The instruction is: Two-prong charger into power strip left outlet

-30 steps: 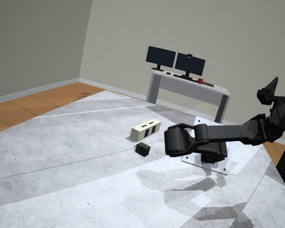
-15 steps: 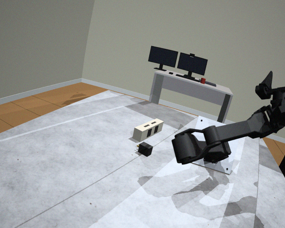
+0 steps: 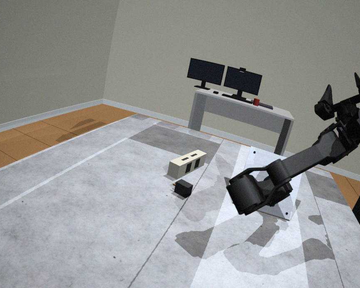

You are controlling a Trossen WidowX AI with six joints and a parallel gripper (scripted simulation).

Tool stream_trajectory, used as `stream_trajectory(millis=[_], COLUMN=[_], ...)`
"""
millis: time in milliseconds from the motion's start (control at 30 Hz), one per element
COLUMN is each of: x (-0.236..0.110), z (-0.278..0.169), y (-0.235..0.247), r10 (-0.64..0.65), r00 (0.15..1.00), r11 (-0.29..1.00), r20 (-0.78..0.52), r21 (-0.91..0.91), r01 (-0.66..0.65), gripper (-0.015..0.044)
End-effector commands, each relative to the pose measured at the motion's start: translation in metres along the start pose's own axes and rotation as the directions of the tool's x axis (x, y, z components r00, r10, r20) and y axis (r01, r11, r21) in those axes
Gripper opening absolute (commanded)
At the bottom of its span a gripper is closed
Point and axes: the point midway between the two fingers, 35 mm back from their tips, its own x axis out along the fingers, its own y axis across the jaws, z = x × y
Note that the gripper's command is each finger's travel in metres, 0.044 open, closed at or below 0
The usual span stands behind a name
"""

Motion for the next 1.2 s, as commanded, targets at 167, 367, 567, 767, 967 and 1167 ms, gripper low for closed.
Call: stream_trajectory(millis=[167,367,567,767,967,1167], x=[0.023,0.037,0.049,0.059,0.067,0.073], z=[-0.008,-0.016,-0.025,-0.035,-0.047,-0.059], y=[-0.024,-0.042,-0.061,-0.082,-0.102,-0.124], r10=[-0.115,-0.192,-0.27,-0.347,-0.42,-0.493], r00=[0.992,0.978,0.957,0.927,0.891,0.846], r11=[0.992,0.978,0.957,0.928,0.893,0.851], r20=[-0.044,-0.076,-0.109,-0.141,-0.174,-0.204], r21=[-0.055,-0.097,-0.144,-0.197,-0.252,-0.313], r01=[0.113,0.185,0.253,0.317,0.372,0.421], gripper=[0.044,0.044,0.044,0.044,0.044,0.044])
